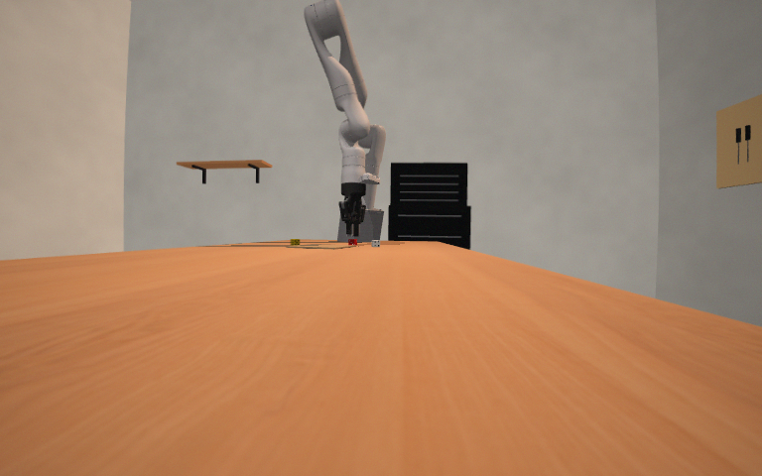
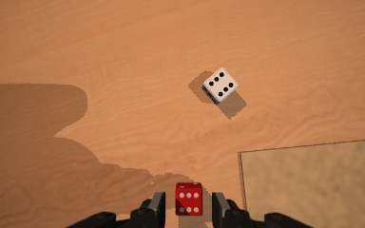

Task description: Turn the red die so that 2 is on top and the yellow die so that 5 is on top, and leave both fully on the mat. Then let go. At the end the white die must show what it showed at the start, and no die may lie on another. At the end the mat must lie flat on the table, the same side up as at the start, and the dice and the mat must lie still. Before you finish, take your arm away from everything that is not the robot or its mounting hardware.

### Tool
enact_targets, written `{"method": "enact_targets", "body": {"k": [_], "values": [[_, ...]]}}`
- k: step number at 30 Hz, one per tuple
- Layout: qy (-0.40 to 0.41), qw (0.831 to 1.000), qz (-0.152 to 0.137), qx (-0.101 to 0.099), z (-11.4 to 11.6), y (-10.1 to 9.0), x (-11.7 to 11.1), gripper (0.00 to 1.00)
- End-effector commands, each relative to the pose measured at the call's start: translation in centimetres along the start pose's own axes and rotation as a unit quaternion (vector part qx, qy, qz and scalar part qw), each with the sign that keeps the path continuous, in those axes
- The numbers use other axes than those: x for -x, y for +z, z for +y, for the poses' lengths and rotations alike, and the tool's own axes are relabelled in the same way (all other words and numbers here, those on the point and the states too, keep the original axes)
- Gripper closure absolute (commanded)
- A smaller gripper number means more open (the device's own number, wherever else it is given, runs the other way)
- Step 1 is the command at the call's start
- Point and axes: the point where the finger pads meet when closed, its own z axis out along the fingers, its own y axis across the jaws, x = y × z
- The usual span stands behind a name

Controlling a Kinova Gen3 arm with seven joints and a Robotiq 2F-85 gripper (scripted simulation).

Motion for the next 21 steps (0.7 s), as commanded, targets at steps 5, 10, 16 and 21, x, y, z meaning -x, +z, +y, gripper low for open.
{"method": "enact_targets", "body": {"k": [5, 10, 16, 21], "values": [[0.000, 1.000, 0.000, 0.000, 0.03, -0.03, 0.00, 0.65], [0.000, 1.000, 0.000, 0.000, 0.03, -0.03, 0.00, 0.65], [0.000, 1.000, 0.000, 0.000, 0.03, 0.01, 0.00, 0.65], [0.000, 1.000, 0.000, 0.000, 0.03, 0.35, 0.00, 0.65]]}}
